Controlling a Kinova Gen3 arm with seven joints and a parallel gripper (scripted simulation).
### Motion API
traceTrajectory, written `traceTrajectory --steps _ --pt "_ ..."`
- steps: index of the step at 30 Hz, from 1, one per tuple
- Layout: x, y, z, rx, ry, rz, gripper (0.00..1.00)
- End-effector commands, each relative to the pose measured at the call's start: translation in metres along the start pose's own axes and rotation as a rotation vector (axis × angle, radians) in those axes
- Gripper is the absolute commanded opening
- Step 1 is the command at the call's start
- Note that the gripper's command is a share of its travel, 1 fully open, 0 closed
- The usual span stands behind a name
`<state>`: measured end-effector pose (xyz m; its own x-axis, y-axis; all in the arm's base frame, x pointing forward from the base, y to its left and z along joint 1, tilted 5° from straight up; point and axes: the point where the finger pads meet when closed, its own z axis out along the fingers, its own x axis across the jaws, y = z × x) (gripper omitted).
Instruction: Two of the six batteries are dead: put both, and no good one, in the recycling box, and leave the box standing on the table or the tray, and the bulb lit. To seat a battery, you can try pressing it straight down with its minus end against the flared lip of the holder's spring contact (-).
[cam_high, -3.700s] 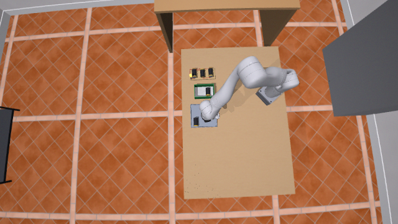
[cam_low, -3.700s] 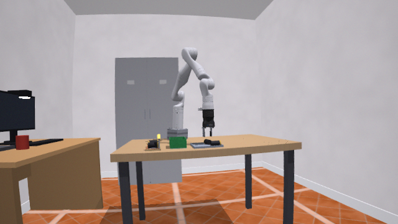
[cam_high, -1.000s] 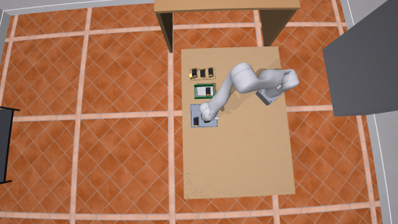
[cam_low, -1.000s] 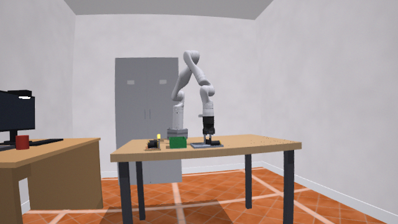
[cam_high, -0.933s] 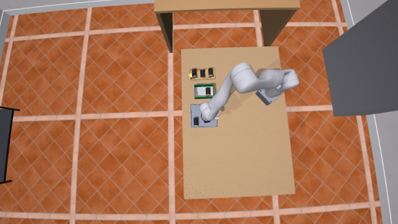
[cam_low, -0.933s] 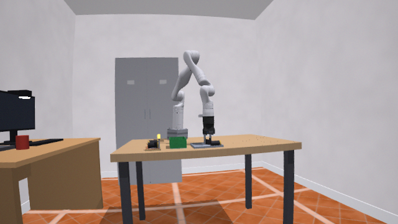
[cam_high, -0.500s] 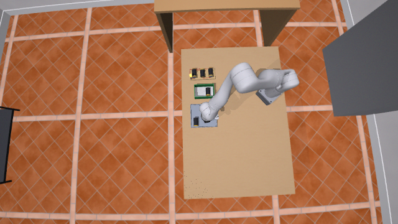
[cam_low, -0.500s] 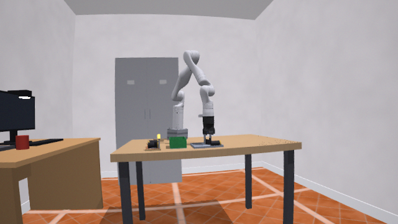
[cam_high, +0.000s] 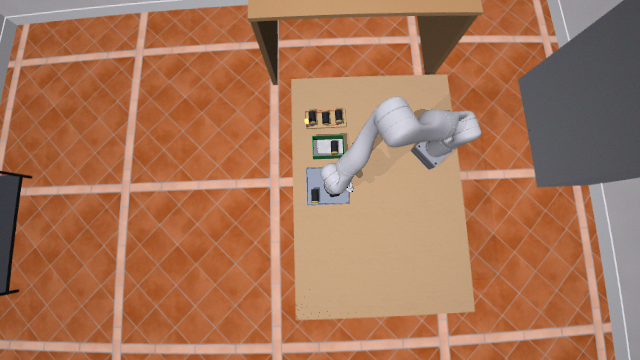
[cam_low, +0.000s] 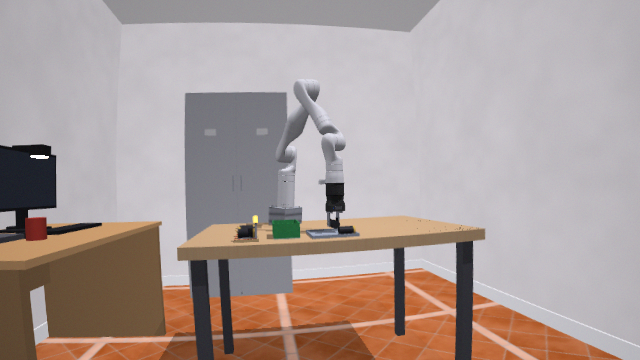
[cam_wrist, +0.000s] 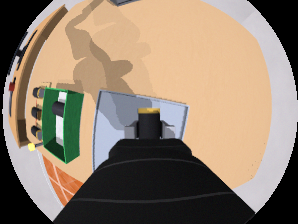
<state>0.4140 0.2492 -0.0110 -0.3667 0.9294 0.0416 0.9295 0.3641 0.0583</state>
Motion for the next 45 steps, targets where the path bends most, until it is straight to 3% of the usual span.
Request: traceTrajectory --steps 1,5,16,22,24,28,32,45 --pt "-0.001 0.007 -0.019 -0.02 0.002 0.002 0.57" --pt "-0.001 0.007 -0.028 -0.02 0.002 0.002 0.57" --pt "-0.001 0.006 -0.034 -0.02 0.002 0.002 0.57" --pt "-0.001 0.006 -0.07 -0.02 0.002 0.002 0.57" --pt "-0.001 0.006 -0.07 -0.02 0.002 0.002 0.57" --pt "-0.001 0.005 -0.098 -0.02 0.002 0.002 0.57" --pt "-0.001 0.005 -0.114 -0.02 0.002 0.002 0.57" --pt "-0.001 0.005 -0.115 -0.02 0.002 0.0 0.57"
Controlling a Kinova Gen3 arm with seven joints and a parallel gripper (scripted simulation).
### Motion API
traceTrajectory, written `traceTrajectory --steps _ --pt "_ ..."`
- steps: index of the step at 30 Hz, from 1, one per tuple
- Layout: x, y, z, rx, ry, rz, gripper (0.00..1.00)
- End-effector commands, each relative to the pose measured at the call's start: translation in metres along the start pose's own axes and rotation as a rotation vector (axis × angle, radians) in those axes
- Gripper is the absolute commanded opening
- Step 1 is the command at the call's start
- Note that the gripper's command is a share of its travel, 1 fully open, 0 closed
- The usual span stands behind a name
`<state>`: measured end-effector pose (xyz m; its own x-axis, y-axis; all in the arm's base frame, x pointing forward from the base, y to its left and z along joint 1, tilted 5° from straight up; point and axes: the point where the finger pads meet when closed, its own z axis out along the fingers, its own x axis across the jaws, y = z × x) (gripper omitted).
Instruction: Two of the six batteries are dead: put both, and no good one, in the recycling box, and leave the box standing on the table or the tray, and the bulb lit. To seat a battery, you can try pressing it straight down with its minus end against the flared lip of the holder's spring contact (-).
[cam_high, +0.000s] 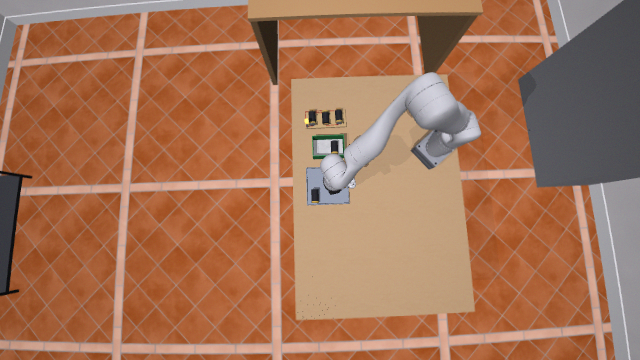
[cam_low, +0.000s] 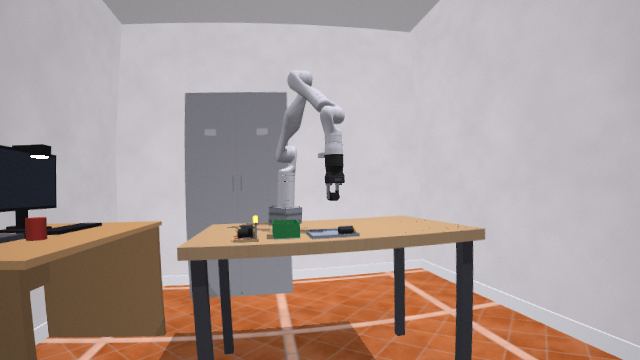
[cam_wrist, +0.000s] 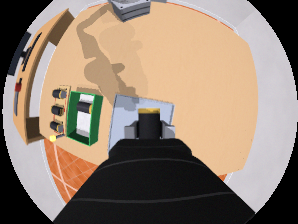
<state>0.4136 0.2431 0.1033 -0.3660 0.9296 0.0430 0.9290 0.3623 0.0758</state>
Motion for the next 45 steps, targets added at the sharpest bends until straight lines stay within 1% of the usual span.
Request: traceTrajectory --steps 1,14,28,30,45 --pt "0.0001 0.0007 -0.0011 -0.003 0.0 -0.002 0.57" --pt "0.0001 0.0007 -0.001 -0.002 0.0 -0.046 0.57" --pt "0.0001 0.0007 -0.0011 -0.003 0.0 -0.21 0.57" --pt "0.0001 0.0007 -0.0011 -0.003 0.0 -0.21 0.57" --pt "0.0001 0.0007 -0.0011 -0.003 0.0 -0.51 0.57"
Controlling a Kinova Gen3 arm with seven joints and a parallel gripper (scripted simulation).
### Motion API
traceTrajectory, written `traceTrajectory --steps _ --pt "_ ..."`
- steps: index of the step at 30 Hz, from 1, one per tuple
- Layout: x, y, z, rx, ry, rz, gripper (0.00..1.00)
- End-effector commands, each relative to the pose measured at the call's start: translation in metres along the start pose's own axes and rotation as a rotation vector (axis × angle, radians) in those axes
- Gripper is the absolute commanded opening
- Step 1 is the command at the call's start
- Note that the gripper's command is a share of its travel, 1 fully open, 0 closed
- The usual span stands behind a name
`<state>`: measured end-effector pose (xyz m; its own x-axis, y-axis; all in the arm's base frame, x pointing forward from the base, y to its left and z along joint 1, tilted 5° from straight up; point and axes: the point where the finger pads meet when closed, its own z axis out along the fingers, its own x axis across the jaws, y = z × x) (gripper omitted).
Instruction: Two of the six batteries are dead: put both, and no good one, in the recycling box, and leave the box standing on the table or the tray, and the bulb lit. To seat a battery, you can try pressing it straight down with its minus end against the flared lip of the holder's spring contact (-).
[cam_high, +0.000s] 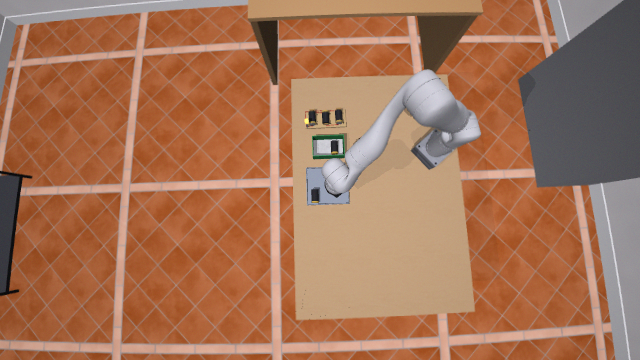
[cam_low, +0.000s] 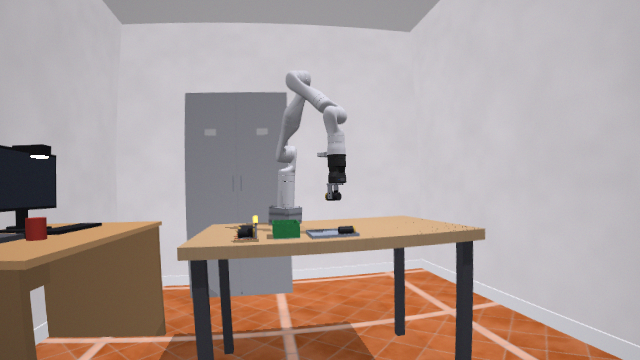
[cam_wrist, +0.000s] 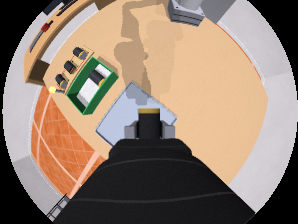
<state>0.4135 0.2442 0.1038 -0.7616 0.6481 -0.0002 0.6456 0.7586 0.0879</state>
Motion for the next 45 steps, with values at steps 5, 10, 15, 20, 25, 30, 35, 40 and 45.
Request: traceTrajectory --steps 5,10,15,20,25,30,35,40,45 --pt "-0.0011 -0.0002 -0.0006 -0.002 0.001 -0.087 0.57" --pt "-0.0011 -0.0002 -0.0006 -0.002 0.001 -0.204 0.57" --pt "-0.0011 -0.0002 -0.0006 -0.002 0.001 -0.322 0.57" --pt "-0.0011 -0.0002 -0.0006 -0.002 0.001 -0.391 0.57" --pt "-0.0011 -0.0002 -0.0006 -0.002 0.001 -0.5 0.57" --pt "-0.0011 -0.0002 -0.0006 -0.002 0.001 -0.599 0.57" --pt "-0.0011 -0.0002 -0.0006 -0.002 0.001 -0.669 0.57" --pt "-0.0011 -0.0002 -0.0006 -0.002 0.001 -0.73 0.57" --pt "-0.0011 -0.0001 -0.0006 -0.002 0.001 -0.792 0.57"
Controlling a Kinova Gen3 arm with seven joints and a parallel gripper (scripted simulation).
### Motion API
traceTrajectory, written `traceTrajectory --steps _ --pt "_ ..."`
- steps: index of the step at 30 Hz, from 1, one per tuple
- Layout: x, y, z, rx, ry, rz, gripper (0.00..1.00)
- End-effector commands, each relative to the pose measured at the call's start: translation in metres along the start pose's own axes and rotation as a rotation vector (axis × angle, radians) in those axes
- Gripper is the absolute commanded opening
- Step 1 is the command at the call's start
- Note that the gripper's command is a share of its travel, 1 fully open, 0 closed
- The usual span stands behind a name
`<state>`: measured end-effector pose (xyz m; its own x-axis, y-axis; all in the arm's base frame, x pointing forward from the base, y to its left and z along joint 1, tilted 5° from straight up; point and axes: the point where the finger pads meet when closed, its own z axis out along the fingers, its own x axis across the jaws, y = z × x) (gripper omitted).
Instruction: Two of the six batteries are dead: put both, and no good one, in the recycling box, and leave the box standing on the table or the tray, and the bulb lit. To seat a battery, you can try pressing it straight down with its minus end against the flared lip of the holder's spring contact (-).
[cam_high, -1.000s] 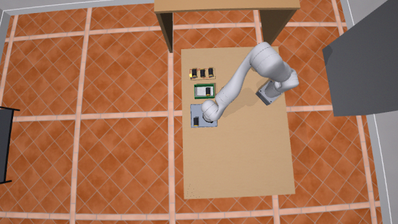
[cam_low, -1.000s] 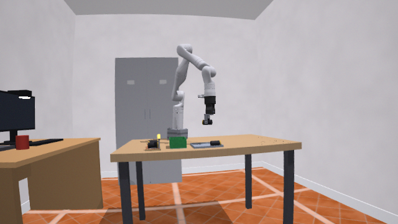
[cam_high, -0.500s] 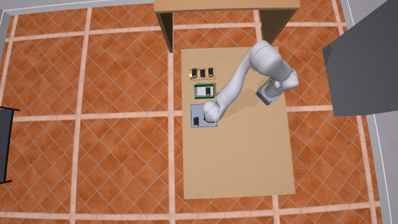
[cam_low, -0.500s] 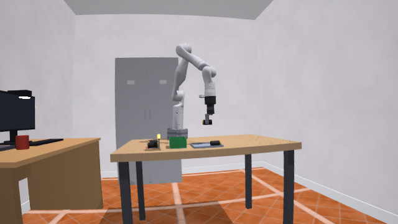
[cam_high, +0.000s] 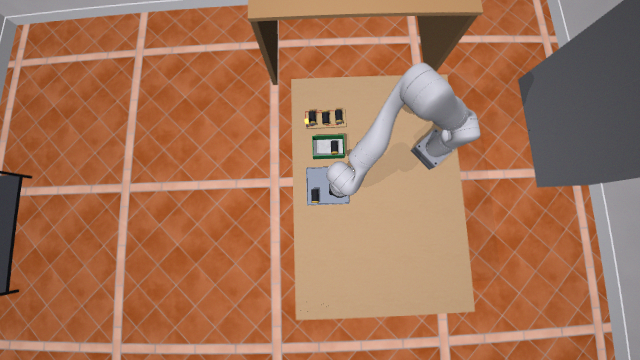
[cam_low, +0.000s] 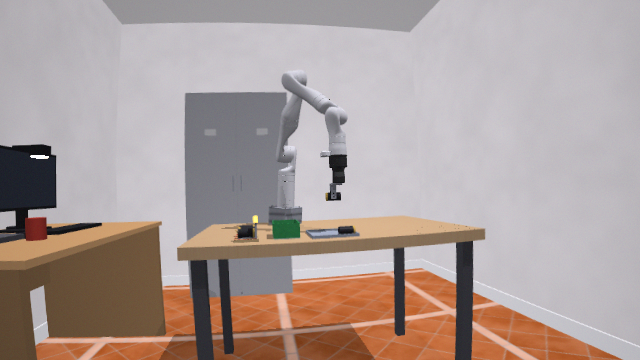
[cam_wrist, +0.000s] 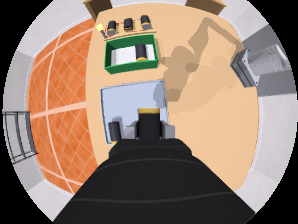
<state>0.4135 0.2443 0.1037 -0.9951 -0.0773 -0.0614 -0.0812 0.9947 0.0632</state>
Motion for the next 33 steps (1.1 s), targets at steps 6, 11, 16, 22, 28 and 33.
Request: traceTrajectory --steps 6,11,16,22,28,33 --pt "-0.0006 -0.001 -0.0007 -0.001 -0.001 -0.061 0.57" --pt "-0.0006 -0.001 -0.0007 -0.001 -0.001 -0.079 0.57" --pt "-0.0006 -0.001 -0.0007 -0.001 -0.001 -0.098 0.57" --pt "-0.0006 -0.001 -0.0007 -0.001 -0.001 -0.106 0.57" --pt "-0.0006 -0.001 -0.0007 -0.001 -0.001 -0.106 0.57" --pt "-0.0006 -0.001 -0.0007 -0.001 -0.001 -0.106 0.57"
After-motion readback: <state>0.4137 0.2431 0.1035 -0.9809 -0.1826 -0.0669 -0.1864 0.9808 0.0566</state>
